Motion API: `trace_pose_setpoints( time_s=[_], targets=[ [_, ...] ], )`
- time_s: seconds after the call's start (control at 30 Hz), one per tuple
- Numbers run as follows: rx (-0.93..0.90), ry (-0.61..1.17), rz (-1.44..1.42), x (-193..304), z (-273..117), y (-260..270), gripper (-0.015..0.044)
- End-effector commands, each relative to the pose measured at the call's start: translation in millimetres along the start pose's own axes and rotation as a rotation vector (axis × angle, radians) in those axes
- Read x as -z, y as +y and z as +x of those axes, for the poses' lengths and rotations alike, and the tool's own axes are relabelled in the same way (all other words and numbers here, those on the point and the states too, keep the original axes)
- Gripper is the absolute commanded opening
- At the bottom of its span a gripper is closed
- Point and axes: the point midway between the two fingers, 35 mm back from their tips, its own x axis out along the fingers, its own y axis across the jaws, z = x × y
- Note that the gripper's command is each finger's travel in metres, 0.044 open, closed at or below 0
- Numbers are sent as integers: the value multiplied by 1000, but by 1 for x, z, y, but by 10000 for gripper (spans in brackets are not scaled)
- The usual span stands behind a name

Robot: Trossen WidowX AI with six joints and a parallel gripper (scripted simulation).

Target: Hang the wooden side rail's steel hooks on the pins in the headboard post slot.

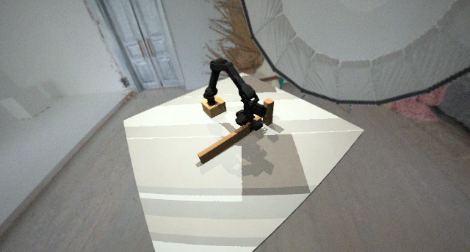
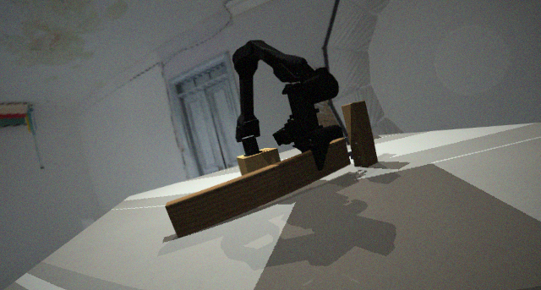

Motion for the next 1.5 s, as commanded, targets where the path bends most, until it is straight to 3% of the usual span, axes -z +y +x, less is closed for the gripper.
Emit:
trace_pose_setpoints(
  time_s=[0.0,1.47],
  targets=[
    [-5,2,3,1,0,1,0],
    [-5,3,3,6,-1,1,0]
  ],
)
